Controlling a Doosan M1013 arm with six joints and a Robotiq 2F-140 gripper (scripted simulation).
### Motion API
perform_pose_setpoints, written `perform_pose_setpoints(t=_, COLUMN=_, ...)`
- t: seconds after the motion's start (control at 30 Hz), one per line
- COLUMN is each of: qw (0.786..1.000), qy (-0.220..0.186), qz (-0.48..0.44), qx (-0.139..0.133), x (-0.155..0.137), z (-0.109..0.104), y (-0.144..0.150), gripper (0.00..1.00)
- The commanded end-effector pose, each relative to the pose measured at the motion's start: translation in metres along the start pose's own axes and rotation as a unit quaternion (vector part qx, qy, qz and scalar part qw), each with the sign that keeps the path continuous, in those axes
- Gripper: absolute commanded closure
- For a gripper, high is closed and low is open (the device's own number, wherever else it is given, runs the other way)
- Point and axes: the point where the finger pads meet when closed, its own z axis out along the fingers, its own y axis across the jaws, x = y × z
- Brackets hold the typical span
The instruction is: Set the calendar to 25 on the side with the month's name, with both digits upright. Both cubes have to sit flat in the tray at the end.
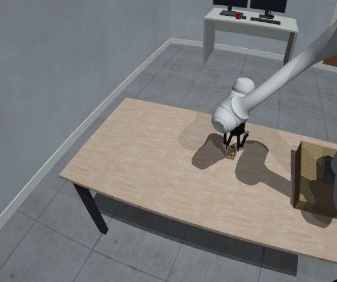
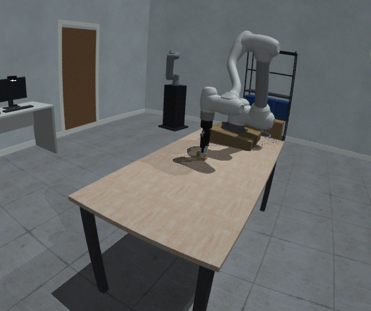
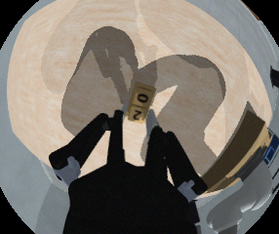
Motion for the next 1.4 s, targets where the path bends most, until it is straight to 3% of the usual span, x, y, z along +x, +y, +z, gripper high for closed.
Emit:
perform_pose_setpoints(t=0.0, qw=1.000, qy=0.000, qz=0.000, qx=0.000, x=0.0000, z=-0.0001, y=0.0000, gripper=0.65)
perform_pose_setpoints(t=0.6, qw=1.000, qy=0.000, qz=0.000, qx=0.000, x=0.0000, z=-0.0001, y=0.0000, gripper=0.65)
perform_pose_setpoints(t=0.63, qw=1.000, qy=0.000, qz=0.000, qx=0.000, x=0.0000, z=-0.0001, y=0.0000, gripper=0.76)
perform_pose_setpoints(t=1.37, qw=1.000, qy=0.000, qz=0.000, qx=0.000, x=0.0000, z=-0.0001, y=0.0000, gripper=0.76)
